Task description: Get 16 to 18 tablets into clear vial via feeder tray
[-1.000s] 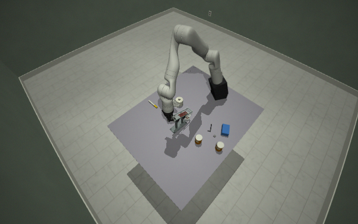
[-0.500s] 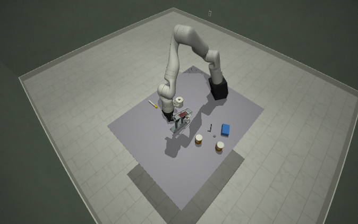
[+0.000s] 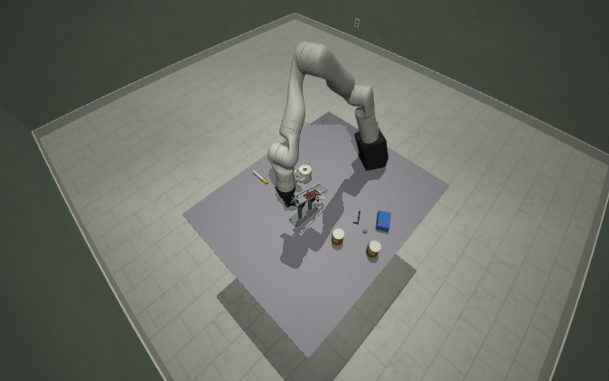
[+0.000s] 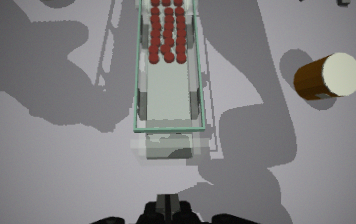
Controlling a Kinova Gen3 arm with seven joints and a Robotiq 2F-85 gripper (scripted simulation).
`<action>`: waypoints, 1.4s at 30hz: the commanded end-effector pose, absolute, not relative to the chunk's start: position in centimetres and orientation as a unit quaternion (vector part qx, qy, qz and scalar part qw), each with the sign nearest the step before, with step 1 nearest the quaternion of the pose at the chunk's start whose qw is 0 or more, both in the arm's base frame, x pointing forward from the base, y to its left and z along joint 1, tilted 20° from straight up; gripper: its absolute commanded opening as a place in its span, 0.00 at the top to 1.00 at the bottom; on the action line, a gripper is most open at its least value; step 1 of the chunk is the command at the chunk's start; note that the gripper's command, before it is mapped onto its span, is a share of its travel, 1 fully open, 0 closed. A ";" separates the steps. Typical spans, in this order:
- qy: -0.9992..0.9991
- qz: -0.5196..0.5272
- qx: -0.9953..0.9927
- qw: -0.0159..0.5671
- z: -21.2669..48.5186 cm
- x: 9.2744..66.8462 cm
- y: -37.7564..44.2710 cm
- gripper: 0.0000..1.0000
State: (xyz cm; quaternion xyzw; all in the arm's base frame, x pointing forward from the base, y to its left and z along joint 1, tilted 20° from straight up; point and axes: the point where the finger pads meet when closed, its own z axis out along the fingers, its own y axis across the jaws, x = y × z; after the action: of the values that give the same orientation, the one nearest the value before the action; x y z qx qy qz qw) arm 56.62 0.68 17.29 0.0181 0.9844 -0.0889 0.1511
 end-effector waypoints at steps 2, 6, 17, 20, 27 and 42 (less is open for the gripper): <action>0.985 -0.088 0.018 0.148 17.2 56.5 0.8 1.00; 0.985 -0.088 0.018 0.146 17.1 56.2 0.7 1.00; 0.985 -0.085 0.017 0.152 14.4 52.9 0.6 1.00; 0.985 -0.088 0.017 0.146 14.1 52.4 0.4 1.00; 0.985 -0.088 0.017 0.147 15.5 54.4 0.6 1.00; 0.985 -0.088 0.018 0.148 17.2 56.5 0.8 1.00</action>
State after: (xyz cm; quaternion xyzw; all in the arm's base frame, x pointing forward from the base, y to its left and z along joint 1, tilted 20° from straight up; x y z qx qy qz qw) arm 56.64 0.71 17.32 0.0177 0.9842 -0.0892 0.1517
